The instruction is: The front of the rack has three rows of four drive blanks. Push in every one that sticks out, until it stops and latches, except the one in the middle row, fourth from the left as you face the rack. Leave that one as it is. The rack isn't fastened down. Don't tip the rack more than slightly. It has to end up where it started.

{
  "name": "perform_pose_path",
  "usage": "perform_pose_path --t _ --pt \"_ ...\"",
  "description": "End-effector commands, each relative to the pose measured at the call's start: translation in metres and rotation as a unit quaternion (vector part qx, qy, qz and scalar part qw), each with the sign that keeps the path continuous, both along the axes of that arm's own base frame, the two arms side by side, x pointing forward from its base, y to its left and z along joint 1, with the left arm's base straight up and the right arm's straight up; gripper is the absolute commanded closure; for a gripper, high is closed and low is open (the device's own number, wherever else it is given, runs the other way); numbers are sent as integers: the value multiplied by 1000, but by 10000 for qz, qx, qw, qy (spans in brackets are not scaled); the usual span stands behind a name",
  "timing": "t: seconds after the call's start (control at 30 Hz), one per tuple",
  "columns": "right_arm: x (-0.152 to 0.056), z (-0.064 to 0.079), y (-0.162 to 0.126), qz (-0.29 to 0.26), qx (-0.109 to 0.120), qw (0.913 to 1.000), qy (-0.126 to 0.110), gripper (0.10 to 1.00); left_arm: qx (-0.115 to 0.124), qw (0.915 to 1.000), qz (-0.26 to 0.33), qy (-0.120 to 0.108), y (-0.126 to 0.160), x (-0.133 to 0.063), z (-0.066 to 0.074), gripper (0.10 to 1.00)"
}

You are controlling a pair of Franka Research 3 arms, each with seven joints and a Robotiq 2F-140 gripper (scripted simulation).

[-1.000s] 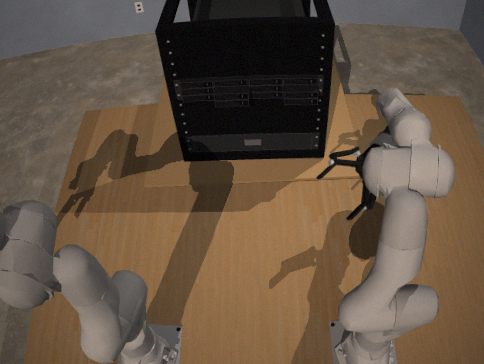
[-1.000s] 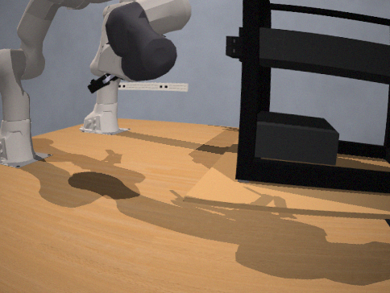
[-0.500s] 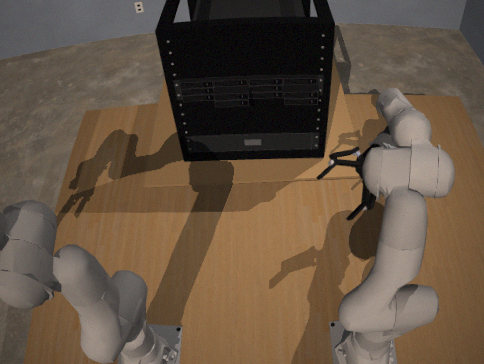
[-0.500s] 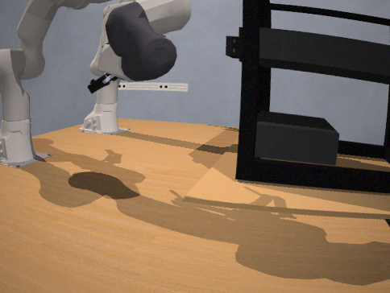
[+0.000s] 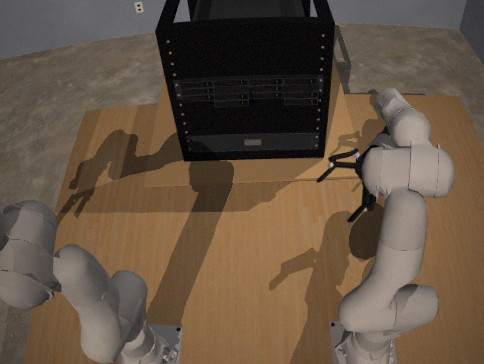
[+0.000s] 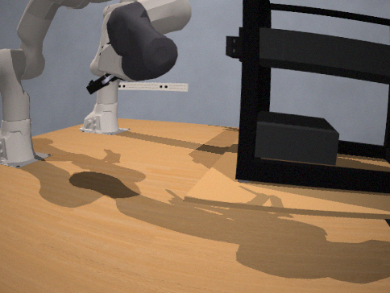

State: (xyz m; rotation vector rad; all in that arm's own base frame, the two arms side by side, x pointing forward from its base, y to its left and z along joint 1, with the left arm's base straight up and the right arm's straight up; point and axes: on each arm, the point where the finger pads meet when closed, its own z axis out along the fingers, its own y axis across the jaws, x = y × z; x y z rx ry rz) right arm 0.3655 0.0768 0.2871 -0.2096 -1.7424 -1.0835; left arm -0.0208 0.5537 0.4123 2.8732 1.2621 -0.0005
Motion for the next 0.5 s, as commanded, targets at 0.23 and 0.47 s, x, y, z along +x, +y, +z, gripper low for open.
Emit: perform_pose_path --t 0.23,0.47 --pt "-9 -8 -1 192 -60 9996 -205 98 16 10000 -10 5 0 -2 1 98" --pt "-18 -15 -3 391 -134 9985 -362 98 16 10000 -10 5 0 -2 1 98"
